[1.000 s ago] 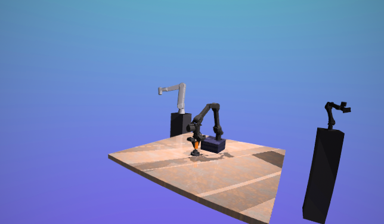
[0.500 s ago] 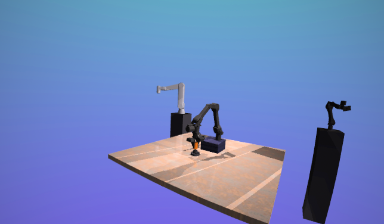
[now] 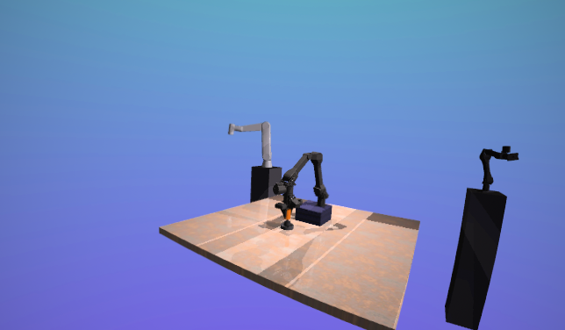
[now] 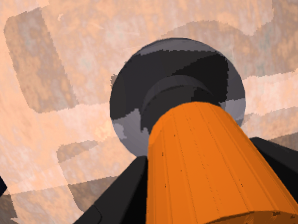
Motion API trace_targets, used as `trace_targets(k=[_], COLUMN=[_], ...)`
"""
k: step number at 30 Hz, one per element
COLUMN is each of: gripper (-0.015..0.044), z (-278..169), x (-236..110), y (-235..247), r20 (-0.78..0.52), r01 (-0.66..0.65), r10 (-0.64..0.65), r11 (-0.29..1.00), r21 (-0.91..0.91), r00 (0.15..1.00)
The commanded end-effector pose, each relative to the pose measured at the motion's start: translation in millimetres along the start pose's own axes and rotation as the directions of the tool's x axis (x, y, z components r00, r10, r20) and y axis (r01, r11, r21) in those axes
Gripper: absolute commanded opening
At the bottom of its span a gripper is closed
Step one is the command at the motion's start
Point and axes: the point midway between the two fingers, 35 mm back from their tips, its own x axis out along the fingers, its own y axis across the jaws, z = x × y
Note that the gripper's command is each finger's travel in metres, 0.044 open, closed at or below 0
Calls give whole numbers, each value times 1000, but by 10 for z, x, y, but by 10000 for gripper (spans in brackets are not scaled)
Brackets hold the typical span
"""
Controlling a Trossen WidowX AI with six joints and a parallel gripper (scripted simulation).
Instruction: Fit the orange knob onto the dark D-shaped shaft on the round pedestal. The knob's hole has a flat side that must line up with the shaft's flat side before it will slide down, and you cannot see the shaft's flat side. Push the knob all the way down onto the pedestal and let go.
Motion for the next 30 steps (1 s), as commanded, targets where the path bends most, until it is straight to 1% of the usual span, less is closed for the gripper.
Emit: trace_targets(k=[1,20,26,30], gripper=[0,0,0,0], z=[3,15,13,12], x=[-16,33,-17,-20], y=[8,64,48,45], r20=[1,1,1,1], r01=[5,4,5,5], r10=[-5,-4,-5,-5], r11=[994,994,994,981], r21=[-108,-108,-108,-193], r00=[1000,1000,1000,1000])
